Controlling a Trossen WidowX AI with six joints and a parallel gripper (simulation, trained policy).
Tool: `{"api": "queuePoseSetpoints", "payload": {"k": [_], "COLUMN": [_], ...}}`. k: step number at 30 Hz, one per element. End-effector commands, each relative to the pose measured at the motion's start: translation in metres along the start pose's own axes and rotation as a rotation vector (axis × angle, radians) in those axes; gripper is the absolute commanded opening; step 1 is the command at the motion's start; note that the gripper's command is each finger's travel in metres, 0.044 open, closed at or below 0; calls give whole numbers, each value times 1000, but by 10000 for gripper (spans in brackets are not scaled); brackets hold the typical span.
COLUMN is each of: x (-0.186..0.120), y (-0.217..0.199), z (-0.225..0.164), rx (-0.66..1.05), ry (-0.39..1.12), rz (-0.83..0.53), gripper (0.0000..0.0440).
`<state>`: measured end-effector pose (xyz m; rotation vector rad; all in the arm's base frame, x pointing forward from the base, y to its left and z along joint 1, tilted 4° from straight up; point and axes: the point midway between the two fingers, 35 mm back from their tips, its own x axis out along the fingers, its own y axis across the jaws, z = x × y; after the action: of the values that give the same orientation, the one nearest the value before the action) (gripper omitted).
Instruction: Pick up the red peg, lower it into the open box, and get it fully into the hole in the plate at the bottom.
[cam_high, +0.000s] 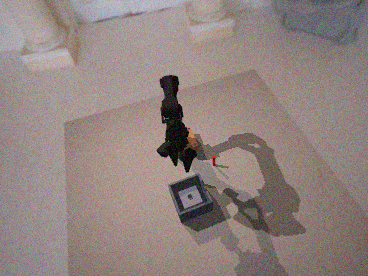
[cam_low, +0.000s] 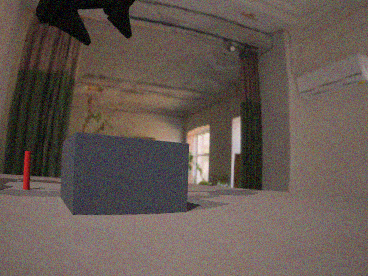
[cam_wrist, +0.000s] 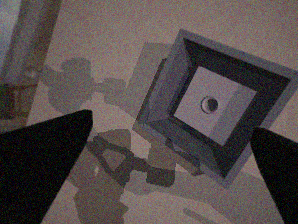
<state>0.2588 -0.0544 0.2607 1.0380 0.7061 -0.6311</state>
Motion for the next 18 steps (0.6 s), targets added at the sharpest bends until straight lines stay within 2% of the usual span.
{"api": "queuePoseSetpoints", "payload": {"k": [1,9,18], "x": [9,23,32], "y": [-6,-23,-48], "z": [-22,-82,-137], "rx": [0,-13,-36], "ry": [64,206,289], "rz": [-62,-227,-408], "gripper": [440,440,440]}}
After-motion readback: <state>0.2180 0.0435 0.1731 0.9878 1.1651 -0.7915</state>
